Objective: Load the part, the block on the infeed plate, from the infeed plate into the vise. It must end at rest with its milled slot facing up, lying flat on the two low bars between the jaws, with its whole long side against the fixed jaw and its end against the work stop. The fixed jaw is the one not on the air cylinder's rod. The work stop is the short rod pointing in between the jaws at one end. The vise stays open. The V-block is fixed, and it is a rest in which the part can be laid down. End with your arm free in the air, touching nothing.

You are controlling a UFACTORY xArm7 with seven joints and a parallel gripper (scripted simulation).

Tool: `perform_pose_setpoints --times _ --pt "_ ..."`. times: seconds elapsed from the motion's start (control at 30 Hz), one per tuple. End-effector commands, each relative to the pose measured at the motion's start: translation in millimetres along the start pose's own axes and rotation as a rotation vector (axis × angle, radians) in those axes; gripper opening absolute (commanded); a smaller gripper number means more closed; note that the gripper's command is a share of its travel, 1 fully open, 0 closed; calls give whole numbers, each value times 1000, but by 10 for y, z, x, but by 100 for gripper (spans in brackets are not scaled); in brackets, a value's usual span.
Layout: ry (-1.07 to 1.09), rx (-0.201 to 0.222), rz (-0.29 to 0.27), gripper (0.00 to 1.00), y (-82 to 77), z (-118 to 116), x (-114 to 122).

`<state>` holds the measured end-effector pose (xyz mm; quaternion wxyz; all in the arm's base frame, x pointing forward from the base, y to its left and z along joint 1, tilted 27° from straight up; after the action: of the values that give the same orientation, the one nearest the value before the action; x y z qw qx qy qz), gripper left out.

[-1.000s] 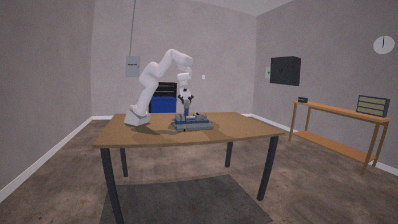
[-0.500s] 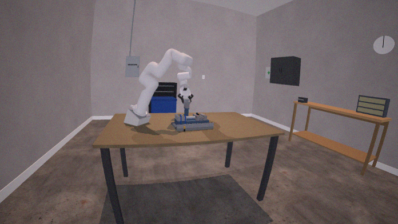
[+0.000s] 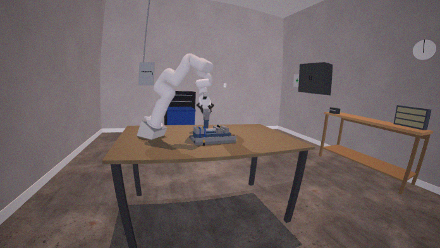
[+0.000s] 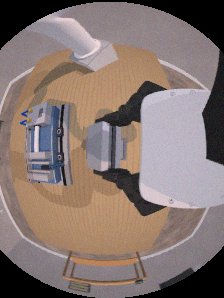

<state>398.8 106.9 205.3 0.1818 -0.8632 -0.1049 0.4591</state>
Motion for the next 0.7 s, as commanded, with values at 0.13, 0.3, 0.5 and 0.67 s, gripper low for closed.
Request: perform_pose_setpoints --times 0.13,0.3,0.5,0.67 --pt "2 -1 -4 0 -43 -11 -29" --pt "2 -1 -4 0 -56 -14 -41" --pt "2 -1 -4 0 -62 -15 -47" --pt "2 -1 -4 0 -68 -16 -53"
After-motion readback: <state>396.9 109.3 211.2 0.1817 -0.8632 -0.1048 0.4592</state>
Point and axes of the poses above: the point where the finger pads meet when closed, its own y axis out along the fingers, its own z axis across the jaws, x = y × z, the point moved 4 cm from there along -y, back along the fingers, and after that the axes turned 12 degrees about y, right-handed, at the moved point
